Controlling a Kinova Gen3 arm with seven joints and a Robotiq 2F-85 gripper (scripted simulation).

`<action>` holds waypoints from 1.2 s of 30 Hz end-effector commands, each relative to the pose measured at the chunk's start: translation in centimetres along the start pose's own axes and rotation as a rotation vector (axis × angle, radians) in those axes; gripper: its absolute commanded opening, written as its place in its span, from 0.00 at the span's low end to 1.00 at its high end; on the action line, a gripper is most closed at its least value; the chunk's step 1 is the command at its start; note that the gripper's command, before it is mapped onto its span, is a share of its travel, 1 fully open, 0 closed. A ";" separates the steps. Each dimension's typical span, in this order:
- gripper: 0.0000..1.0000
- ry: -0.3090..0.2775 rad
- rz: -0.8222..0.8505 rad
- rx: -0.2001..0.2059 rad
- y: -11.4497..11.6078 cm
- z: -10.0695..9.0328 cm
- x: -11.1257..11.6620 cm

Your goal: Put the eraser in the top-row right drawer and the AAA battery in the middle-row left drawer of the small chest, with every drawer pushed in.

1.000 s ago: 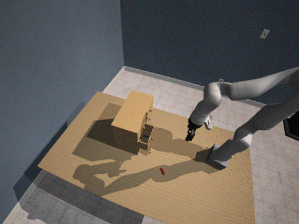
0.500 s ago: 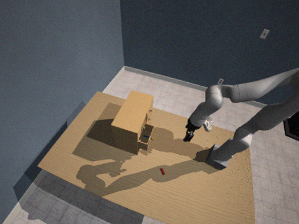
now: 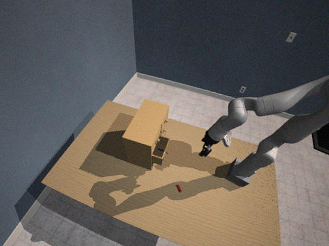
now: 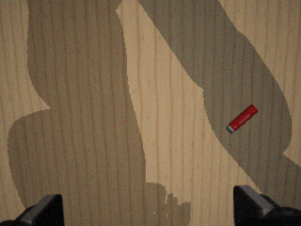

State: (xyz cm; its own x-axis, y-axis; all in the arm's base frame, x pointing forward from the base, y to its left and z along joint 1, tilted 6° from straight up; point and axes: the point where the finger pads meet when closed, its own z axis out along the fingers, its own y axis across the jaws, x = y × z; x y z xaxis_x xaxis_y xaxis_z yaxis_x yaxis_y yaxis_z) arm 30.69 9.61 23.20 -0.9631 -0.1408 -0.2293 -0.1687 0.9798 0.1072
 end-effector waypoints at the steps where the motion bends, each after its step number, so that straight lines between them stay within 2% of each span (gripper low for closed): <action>1: 1.00 -0.012 0.000 0.001 0.0 0.3 0.0; 13: 1.00 -0.100 0.000 0.001 0.0 1.9 -0.8; 36: 1.00 -0.227 0.000 0.001 0.0 4.3 -2.0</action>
State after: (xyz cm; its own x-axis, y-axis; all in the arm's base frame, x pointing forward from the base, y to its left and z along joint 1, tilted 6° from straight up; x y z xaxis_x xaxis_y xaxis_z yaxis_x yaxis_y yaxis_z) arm 33.68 10.46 19.86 -0.8907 -0.1049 -0.4423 -0.1687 0.9798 0.1073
